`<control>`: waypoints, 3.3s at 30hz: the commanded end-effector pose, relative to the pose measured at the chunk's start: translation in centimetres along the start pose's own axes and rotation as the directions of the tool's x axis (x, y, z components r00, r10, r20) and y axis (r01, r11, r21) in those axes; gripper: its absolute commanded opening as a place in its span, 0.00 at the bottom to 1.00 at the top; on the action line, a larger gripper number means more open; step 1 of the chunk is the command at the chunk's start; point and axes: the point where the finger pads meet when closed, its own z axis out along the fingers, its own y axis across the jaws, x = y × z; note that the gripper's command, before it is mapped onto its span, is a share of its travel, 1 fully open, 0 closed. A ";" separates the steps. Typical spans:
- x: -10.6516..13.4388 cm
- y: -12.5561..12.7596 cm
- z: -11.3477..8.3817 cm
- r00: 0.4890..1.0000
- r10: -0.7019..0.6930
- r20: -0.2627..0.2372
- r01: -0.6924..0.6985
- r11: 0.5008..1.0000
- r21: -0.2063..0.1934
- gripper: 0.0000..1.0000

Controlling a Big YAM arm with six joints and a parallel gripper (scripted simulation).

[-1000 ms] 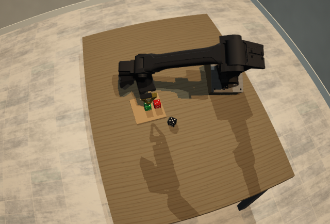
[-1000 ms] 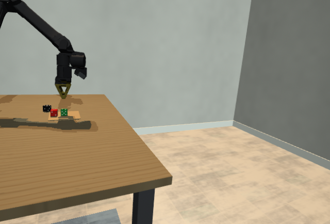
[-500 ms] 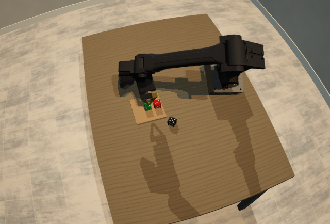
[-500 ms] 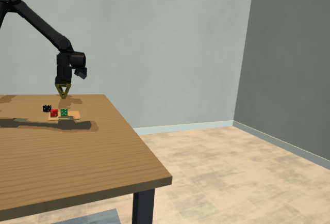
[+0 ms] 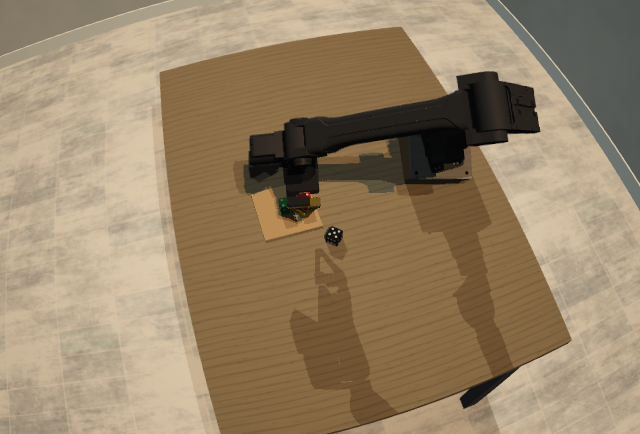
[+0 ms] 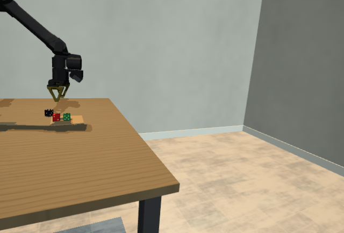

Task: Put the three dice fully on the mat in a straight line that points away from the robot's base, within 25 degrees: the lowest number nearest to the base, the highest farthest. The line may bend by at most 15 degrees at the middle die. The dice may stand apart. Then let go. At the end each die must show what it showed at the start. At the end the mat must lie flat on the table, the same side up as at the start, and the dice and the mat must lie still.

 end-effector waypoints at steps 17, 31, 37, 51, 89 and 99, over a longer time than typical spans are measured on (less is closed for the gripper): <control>5.7 5.3 -0.4 0.857 0.514 0.039 -0.513 0.858 -0.027 1.00; 5.5 5.4 0.0 0.854 0.519 0.022 -0.519 0.855 -0.013 0.45; 5.5 5.4 0.0 0.856 0.516 0.022 -0.516 0.857 -0.013 0.45; 5.5 5.4 0.0 0.856 0.516 0.022 -0.516 0.857 -0.013 0.45; 6.4 5.3 4.0 0.859 0.512 0.010 -0.512 0.859 -0.003 0.45; 6.4 5.3 5.1 0.859 0.512 0.009 -0.512 0.859 -0.003 0.45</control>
